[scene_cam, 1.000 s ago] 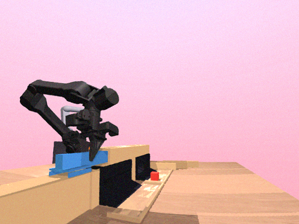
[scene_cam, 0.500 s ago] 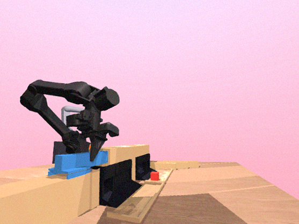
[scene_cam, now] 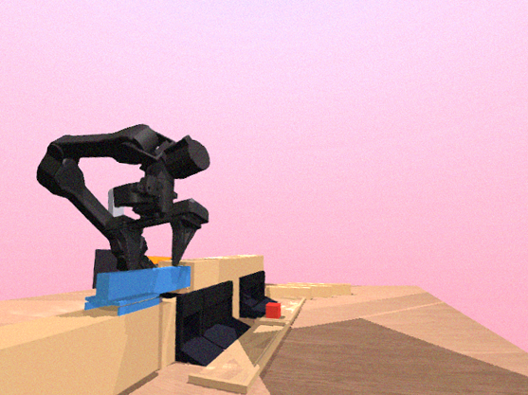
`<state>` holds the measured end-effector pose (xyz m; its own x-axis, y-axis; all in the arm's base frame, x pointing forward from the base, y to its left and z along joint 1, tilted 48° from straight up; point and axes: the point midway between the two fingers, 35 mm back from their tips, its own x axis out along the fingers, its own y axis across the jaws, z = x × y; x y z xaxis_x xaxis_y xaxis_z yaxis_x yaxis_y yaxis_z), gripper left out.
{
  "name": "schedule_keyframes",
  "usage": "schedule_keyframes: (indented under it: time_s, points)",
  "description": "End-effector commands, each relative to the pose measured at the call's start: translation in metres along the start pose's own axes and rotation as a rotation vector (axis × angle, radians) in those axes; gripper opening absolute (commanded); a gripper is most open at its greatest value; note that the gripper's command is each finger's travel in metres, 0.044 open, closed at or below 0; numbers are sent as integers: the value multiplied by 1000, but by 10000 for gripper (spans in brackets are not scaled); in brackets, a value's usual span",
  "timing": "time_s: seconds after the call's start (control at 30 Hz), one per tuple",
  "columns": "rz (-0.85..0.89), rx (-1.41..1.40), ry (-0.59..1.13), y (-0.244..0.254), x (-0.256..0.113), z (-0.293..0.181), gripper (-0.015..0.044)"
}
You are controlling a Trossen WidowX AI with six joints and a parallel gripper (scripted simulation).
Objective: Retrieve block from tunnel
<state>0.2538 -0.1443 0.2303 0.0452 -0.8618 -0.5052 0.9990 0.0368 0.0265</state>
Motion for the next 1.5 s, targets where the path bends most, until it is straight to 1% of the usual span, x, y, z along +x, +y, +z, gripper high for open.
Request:
schedule_keyframes:
  time_s: [0.0, 0.27, 1.03, 1.07, 1.23, 1.47]
  points:
    - [9, 12, 5, 1, 0, 28, 440]
    - [8, 12, 6, 1, 3, 27, 440]
    - [9, 13, 3, -5, 37, 20, 440]
    - [8, 16, 3, -3, 32, 22, 414]
    - [8, 16, 3, -3, 32, 22, 282]
    - [8, 16, 3, -3, 32, 22, 236]
